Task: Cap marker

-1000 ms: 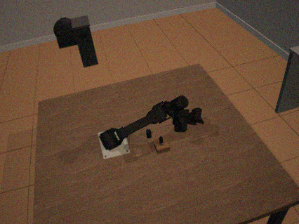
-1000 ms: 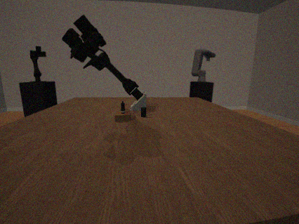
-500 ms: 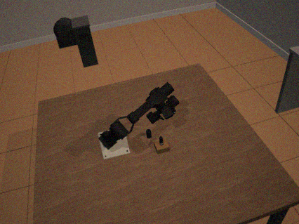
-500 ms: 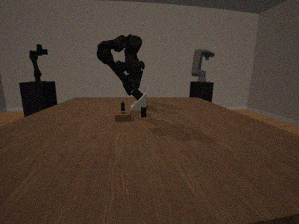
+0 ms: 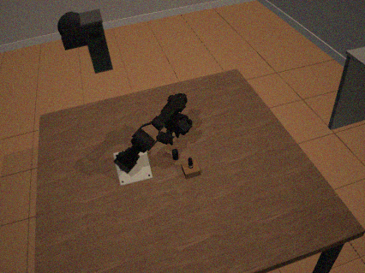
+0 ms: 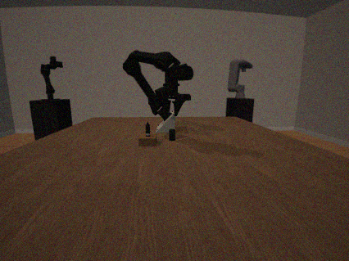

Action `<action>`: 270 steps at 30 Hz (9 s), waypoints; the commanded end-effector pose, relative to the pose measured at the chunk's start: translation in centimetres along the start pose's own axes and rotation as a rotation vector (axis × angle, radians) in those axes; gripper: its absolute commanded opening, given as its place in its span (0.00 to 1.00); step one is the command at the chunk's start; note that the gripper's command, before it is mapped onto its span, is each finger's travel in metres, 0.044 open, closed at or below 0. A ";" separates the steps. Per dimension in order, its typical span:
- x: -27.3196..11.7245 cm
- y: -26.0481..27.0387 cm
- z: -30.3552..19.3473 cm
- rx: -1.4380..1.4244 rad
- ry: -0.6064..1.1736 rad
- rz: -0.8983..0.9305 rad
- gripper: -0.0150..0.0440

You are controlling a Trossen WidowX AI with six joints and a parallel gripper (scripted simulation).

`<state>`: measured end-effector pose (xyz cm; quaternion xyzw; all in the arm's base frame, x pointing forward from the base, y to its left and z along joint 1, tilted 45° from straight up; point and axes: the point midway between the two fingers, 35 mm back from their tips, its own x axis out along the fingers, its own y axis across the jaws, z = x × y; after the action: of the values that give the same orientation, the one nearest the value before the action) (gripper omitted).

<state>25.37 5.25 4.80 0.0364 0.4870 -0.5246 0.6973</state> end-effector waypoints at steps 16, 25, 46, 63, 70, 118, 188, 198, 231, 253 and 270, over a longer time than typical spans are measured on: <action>5.2 -0.3 -0.5 -0.017 0.002 -0.017 0.68; 6.4 -0.2 -0.4 -0.017 0.002 -0.016 0.68; 9.8 -0.3 -0.5 -0.016 0.001 -0.017 0.68; 10.5 -0.3 -0.5 -0.016 0.000 -0.018 0.43; 9.8 -0.2 -0.5 -0.017 0.001 -0.017 0.25; -0.5 -3.0 9.2 -0.017 0.001 -0.016 0.25; 4.8 -4.1 10.8 -0.012 0.000 -0.018 0.52; 4.8 -4.1 10.8 -0.012 0.000 -0.018 0.97; -1.7 -3.6 10.8 -0.846 0.007 -0.017 0.25; -0.1 -3.6 10.8 -0.846 0.007 -0.018 0.25; 2.2 -3.7 10.8 -0.845 0.006 -0.018 0.25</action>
<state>29.52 -3.40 11.01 -0.2545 0.6604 -0.2823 0.6476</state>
